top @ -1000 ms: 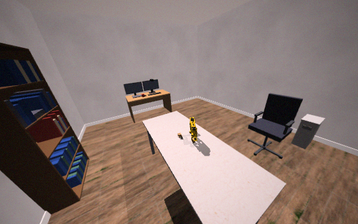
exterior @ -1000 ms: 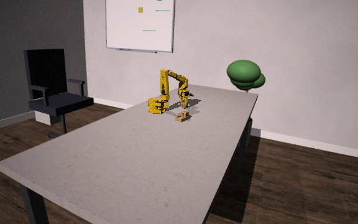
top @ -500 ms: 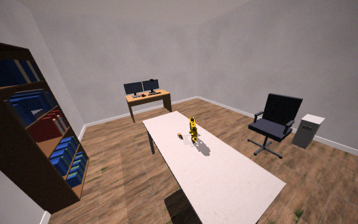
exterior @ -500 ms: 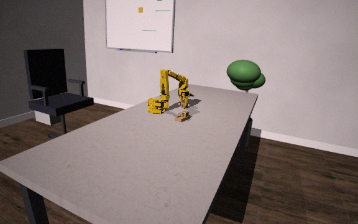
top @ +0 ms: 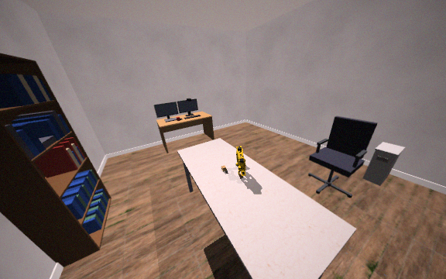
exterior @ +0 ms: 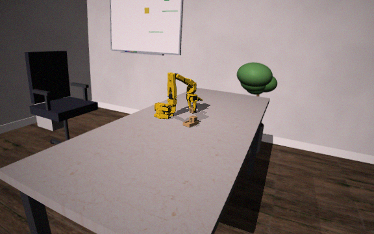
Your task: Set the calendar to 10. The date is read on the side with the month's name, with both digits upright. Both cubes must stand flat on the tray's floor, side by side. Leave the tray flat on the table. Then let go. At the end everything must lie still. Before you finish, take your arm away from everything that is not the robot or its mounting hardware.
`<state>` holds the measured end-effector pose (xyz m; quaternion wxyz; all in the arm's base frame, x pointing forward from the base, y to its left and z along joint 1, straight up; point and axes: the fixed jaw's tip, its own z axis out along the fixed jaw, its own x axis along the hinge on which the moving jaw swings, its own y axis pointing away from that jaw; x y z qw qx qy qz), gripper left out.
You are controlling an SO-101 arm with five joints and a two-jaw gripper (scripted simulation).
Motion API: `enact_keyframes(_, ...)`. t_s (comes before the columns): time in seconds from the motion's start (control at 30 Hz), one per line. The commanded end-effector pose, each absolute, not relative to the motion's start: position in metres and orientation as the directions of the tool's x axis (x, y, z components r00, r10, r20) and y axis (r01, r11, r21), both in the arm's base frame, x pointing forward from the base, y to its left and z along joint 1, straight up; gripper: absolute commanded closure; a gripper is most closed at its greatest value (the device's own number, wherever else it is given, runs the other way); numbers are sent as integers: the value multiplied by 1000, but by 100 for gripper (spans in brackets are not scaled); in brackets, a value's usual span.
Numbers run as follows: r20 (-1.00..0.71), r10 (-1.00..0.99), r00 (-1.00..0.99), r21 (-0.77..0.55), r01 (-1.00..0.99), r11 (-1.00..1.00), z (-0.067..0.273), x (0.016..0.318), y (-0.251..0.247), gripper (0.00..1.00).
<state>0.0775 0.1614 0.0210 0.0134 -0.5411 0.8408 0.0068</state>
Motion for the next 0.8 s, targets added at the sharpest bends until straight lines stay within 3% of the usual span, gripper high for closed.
enact_keyframes(0.0,-47,-907,-418,-2,-908,419,23,77,164,87)
enact_keyframes(0.77,-47,-907,-418,-2,-908,419,23,77,164,73)
